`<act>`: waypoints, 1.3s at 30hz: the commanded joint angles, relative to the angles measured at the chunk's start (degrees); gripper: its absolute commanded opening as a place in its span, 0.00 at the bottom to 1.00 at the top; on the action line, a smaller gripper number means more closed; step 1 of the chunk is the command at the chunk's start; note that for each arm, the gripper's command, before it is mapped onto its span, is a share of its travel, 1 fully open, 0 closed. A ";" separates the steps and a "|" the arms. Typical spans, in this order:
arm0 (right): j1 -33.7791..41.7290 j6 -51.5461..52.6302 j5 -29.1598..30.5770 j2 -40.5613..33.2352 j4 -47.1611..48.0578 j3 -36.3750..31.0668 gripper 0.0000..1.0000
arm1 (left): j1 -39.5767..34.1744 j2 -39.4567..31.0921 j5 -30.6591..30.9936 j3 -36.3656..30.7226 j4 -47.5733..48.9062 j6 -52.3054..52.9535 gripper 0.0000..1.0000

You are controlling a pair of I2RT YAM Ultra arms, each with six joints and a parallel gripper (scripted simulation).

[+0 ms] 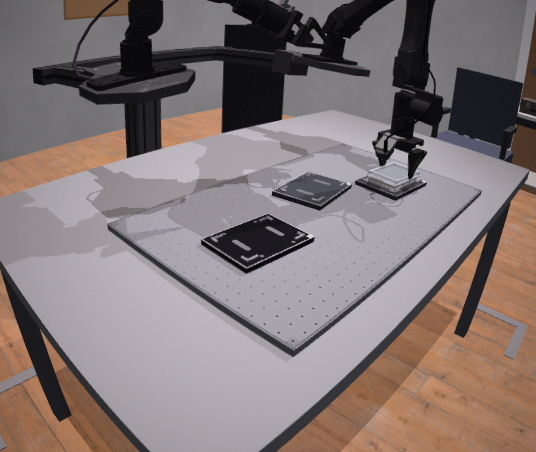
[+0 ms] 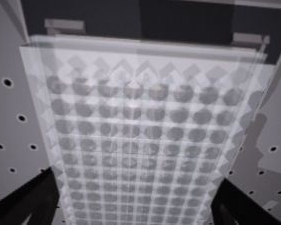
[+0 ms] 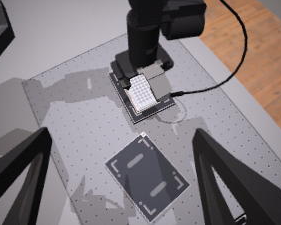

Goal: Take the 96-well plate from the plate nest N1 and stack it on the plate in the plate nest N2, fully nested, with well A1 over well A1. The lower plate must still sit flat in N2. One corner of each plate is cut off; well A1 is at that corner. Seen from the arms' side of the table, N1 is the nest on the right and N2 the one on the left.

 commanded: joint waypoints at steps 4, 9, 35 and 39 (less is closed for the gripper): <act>0.31 0.31 0.36 0.22 1.56 0.02 1.00 | -0.05 -0.30 0.03 0.52 -1.57 -0.36 0.79; 0.31 0.31 0.36 0.22 1.56 0.02 1.00 | -0.23 -1.47 0.00 -0.19 -1.74 -0.60 0.79; 0.31 0.31 0.36 0.22 1.56 0.02 1.00 | -0.38 -3.65 -0.04 -1.95 -1.46 -0.42 0.79; 0.31 0.31 0.36 0.22 1.56 0.02 1.00 | -0.38 -3.65 -0.04 -1.95 -1.46 -0.42 0.79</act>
